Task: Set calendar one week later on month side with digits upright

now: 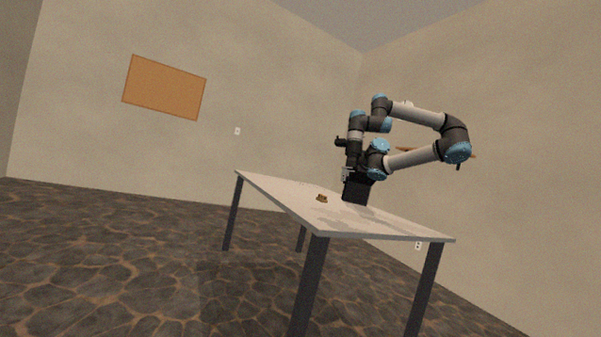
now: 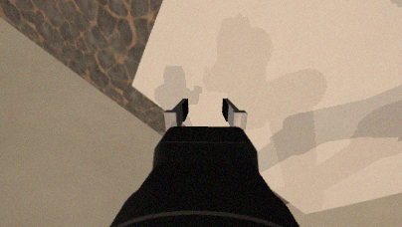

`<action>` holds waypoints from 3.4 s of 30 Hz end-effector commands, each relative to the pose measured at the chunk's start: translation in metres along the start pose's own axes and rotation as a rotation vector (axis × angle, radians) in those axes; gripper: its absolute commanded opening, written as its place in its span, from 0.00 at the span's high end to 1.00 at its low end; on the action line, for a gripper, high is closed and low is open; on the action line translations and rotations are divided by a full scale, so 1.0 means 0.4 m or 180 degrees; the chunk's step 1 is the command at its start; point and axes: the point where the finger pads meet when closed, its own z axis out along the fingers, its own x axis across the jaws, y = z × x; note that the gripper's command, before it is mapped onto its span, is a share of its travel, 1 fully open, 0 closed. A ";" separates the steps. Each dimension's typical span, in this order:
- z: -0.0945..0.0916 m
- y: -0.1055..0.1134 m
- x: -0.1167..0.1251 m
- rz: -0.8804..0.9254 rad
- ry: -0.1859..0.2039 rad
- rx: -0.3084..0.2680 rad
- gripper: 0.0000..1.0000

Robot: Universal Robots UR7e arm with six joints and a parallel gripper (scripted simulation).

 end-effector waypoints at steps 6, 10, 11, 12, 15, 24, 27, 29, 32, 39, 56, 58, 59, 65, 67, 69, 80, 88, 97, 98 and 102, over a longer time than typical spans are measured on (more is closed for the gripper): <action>0.000 0.000 -0.001 -0.0001 -0.0001 0.0000 0.00; 0.000 0.000 -0.001 -0.0001 -0.0001 0.0000 0.00; 0.000 0.000 -0.001 -0.0001 -0.0001 0.0000 0.00; 0.000 0.000 -0.001 -0.0001 -0.0001 0.0000 0.00; 0.000 0.000 -0.001 -0.0001 -0.0001 0.0000 0.00; -0.010 -0.060 0.043 0.0134 0.0040 0.0074 0.00; -0.028 -0.137 0.106 0.0318 0.0098 0.0176 0.00; -0.036 -0.169 0.135 0.0398 0.0122 0.0218 0.00; -0.057 -0.235 0.203 0.0586 0.0173 0.0308 0.00; -0.094 -0.330 0.327 0.0919 0.0249 0.0444 0.00; -0.190 -0.466 0.754 0.2081 0.0380 0.0687 0.00; -0.194 -0.465 0.791 0.2194 0.0381 0.0692 0.00; -0.195 -0.464 0.805 0.2235 0.0381 0.0692 0.00; -0.196 -0.461 0.830 0.2314 0.0380 0.0692 0.00; -0.196 -0.461 0.830 0.2314 0.0380 0.0692 0.00; -0.196 -0.461 0.830 0.2313 0.0380 0.0692 0.00; -0.191 -0.460 0.830 0.2309 0.0385 0.0685 0.00; -0.122 -0.476 0.846 0.2312 0.0391 0.0695 0.00; -0.077 -0.477 0.852 0.2310 0.0385 0.0684 0.13; -0.077 -0.477 0.852 0.2310 0.0385 0.0684 0.13; -0.078 -0.477 0.851 0.2308 0.0385 0.0685 0.13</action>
